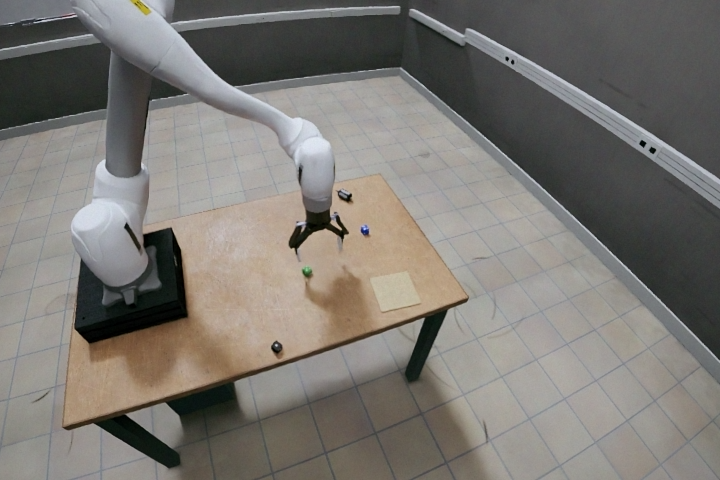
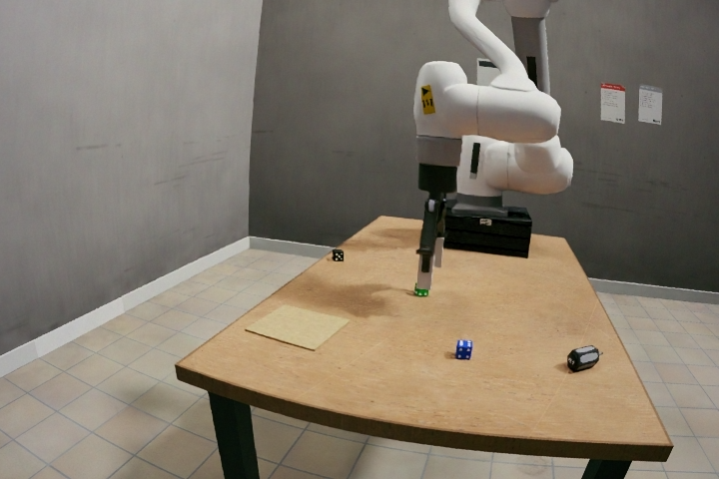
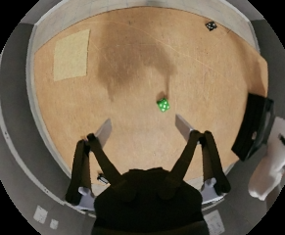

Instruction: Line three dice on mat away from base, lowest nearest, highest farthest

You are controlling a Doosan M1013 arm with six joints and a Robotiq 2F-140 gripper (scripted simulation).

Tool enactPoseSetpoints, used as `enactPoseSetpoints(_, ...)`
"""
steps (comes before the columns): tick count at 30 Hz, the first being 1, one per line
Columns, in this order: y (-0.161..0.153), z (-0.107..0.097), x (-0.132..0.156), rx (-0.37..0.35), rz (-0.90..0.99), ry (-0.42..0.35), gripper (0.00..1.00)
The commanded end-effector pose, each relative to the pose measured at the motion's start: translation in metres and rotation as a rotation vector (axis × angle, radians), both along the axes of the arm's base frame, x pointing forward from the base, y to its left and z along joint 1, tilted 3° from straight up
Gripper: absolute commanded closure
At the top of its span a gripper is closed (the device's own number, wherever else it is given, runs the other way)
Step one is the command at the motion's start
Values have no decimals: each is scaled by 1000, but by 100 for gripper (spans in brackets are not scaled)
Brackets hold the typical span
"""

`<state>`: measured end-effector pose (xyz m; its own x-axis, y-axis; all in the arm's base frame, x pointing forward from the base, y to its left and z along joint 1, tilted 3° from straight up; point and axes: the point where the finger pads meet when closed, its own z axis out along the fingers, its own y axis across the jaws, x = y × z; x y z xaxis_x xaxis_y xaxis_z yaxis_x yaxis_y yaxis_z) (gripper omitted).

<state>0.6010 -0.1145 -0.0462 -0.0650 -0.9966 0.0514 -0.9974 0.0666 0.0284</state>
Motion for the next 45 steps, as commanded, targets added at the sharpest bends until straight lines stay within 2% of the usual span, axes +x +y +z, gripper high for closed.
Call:
enactPoseSetpoints(1,5,0,15,0,0,0,0)
enactPoseSetpoints(16,51,-7,141,0,0,0,0)
enactPoseSetpoints(18,51,-7,141,0,0,0,0)
enactPoseSetpoints(26,70,-9,192,0,0,0,0)
enactPoseSetpoints(33,79,-10,216,0,0,0,0)
enactPoseSetpoints(45,81,-11,222,0,0,0,0)
